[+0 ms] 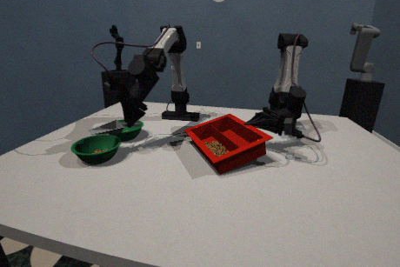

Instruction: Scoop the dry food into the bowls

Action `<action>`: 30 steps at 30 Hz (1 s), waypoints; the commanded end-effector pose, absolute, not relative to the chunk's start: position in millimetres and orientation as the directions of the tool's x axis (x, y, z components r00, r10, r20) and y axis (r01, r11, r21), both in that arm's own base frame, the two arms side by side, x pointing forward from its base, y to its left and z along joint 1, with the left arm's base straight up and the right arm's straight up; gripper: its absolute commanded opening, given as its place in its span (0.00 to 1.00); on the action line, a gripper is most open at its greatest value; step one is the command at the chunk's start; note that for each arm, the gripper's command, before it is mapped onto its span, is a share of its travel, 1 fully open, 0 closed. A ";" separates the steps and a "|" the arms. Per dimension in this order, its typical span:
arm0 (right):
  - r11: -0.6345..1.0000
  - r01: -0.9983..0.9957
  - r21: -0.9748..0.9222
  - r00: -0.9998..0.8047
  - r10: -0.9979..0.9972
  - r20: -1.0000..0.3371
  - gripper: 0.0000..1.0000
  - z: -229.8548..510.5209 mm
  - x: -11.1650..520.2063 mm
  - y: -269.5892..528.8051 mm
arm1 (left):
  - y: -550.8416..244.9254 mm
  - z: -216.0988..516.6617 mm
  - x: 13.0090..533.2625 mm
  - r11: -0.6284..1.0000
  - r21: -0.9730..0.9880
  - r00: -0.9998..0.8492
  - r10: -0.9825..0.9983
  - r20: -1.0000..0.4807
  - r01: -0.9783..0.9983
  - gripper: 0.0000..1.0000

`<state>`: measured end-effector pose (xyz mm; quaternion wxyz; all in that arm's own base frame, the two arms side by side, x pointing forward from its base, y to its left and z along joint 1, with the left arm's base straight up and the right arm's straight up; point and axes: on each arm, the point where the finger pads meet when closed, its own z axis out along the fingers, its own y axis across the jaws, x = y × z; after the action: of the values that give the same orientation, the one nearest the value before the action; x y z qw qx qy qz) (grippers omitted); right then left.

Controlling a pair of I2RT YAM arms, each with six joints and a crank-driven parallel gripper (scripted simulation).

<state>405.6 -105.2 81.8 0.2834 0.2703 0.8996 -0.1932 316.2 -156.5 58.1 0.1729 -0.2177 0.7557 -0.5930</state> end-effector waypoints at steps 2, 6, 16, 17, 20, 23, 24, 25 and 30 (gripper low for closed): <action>0.767 0.622 -0.156 -0.629 0.372 -0.683 0.00 113.7 413.8 -113.2 | -159.9 75.0 318.5 0.209 -0.978 -0.852 -0.514 -0.099 -0.013 0.00; 0.767 0.622 -0.156 -0.629 0.372 -0.683 0.00 113.7 413.8 -113.2 | -154.8 63.0 318.4 0.192 -0.978 -0.847 -0.531 -0.035 -0.080 0.00; 0.767 0.622 -0.156 -0.629 0.372 -0.683 0.00 113.7 413.8 -113.2 | -153.8 58.0 313.0 0.181 -0.980 -0.847 -0.531 -0.023 -0.087 0.00; 0.767 0.622 -0.156 -0.629 0.372 -0.683 0.00 113.7 413.8 -113.2 | -153.8 58.0 313.0 0.181 -0.980 -0.847 -0.531 -0.023 -0.087 0.00; 0.767 0.622 -0.156 -0.629 0.372 -0.683 0.00 113.7 413.8 -113.2 | -152.2 64.9 325.5 0.181 -0.982 -0.844 -0.533 -0.058 -0.046 0.00; 0.767 0.622 -0.156 -0.629 0.372 -0.683 0.00 113.7 413.8 -113.2 | -152.2 60.6 320.1 0.177 -0.982 -0.845 -0.533 -0.043 -0.062 0.00; 0.767 0.622 -0.156 -0.629 0.372 -0.683 0.00 113.7 413.8 -113.2 | -152.6 57.1 317.4 0.178 -0.981 -0.842 -0.539 -0.033 -0.075 0.00; 0.767 0.622 -0.156 -0.629 0.372 -0.683 0.00 113.7 413.8 -113.2 | -154.0 58.7 317.4 0.184 -0.981 -0.842 -0.537 -0.048 -0.062 0.00; 0.767 0.622 -0.156 -0.629 0.372 -0.683 0.00 113.7 413.8 -113.2 | -155.0 64.8 318.1 0.178 -0.983 -0.846 -0.529 -0.056 -0.046 0.27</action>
<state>405.6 -105.3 81.9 0.2835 0.2703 0.8995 -0.1934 315.2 -154.1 53.3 0.1790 -0.2130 0.7478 -0.6028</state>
